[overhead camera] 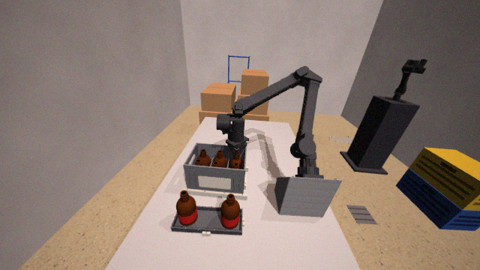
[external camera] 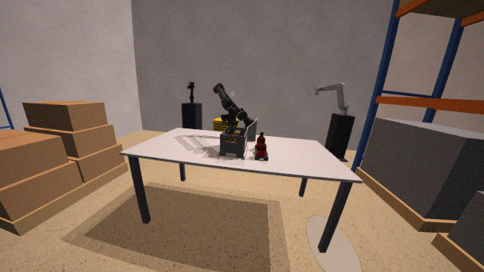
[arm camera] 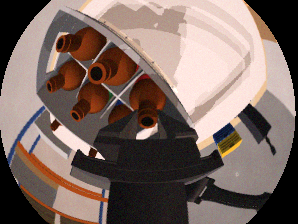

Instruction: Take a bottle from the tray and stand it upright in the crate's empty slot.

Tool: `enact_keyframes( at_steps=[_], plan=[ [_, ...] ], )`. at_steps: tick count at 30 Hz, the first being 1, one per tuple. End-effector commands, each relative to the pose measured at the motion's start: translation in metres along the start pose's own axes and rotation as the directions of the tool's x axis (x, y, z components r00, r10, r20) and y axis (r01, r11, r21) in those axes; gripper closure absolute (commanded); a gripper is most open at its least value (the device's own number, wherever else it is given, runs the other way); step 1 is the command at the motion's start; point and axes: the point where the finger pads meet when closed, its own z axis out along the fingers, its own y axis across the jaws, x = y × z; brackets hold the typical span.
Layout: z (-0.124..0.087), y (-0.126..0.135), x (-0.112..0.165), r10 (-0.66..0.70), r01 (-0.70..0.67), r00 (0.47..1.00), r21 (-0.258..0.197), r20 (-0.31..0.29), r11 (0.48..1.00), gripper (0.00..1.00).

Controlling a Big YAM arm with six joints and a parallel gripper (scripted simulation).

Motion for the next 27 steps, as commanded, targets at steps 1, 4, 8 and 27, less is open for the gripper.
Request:
enact_keyframes(
  at_steps=[1,4,8,27],
  plan=[
    [0.0010,0.0008,-0.0089,0.009,-0.009,1.000,-0.005,0.008,1.000,1.00],
    [0.0015,0.0007,-0.0081,0.007,-0.007,1.000,-0.005,0.007,1.000,1.00],
    [0.0024,0.0001,-0.0079,0.007,-0.007,1.000,-0.003,0.006,1.000,1.00],
    [0.0019,0.0005,-0.0082,0.006,-0.006,1.000,-0.005,0.007,1.000,1.00]
  ],
)
